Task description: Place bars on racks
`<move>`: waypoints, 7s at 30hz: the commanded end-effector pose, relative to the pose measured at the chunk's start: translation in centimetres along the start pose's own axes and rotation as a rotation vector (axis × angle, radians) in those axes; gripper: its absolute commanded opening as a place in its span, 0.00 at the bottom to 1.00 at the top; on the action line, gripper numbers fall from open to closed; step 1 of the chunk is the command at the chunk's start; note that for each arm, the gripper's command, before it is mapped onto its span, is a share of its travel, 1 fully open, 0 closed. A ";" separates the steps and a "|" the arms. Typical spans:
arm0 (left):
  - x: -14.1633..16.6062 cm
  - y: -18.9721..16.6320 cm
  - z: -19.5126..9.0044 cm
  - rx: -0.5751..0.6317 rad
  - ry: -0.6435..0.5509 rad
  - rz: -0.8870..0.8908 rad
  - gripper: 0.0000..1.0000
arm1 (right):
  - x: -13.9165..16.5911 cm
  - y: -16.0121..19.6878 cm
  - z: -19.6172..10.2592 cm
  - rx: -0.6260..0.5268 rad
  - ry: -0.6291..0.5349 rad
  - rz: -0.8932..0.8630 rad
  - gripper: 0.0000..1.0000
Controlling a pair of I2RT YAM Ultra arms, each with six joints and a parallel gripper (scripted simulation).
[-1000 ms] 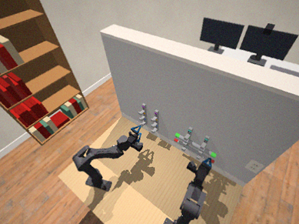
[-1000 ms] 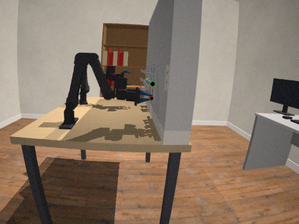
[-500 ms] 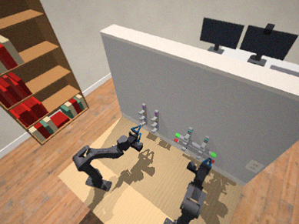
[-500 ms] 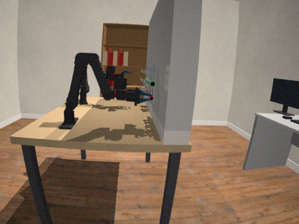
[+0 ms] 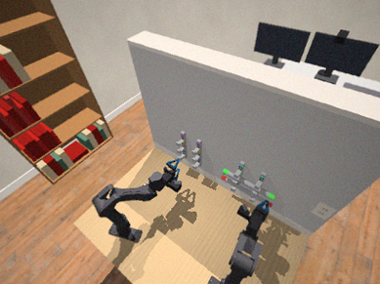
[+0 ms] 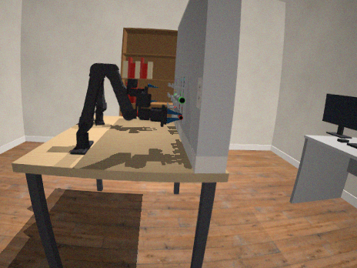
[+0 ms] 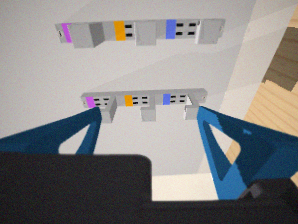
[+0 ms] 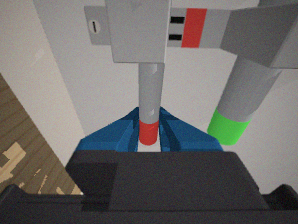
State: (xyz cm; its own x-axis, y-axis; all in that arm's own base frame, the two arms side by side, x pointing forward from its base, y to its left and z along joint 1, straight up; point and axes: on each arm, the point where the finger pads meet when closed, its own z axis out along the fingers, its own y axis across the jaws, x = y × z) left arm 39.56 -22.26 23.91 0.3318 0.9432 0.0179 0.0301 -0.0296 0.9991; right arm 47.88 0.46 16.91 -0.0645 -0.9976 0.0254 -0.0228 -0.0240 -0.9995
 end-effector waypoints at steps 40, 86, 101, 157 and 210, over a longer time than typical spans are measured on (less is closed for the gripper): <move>0.3 1.3 -0.4 -0.036 -0.001 -0.022 1.00 | 0.2 0.5 -0.1 0.021 0.000 0.022 0.00; 0.3 1.3 -0.4 -0.036 -0.001 -0.022 1.00 | 0.1 1.7 0.0 0.020 0.000 0.023 0.00; 0.3 1.3 -0.4 -0.036 -0.001 -0.022 1.00 | 0.1 1.9 0.0 0.020 0.000 0.023 0.06; 0.3 1.3 -0.4 -0.036 -0.001 -0.022 1.00 | 0.0 2.9 -1.4 0.018 0.001 0.023 1.00; 0.3 1.3 -0.4 -0.036 -0.001 -0.022 1.00 | 0.0 0.2 -7.4 0.020 0.001 0.023 1.00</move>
State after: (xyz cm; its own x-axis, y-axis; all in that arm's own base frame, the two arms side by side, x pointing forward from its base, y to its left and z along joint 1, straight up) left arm 39.56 -22.26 23.91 0.3318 0.9432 0.0179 0.0301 -0.0296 0.9991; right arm 41.02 0.68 16.54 -0.0675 -0.9977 0.0103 0.0049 -0.0107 -0.9999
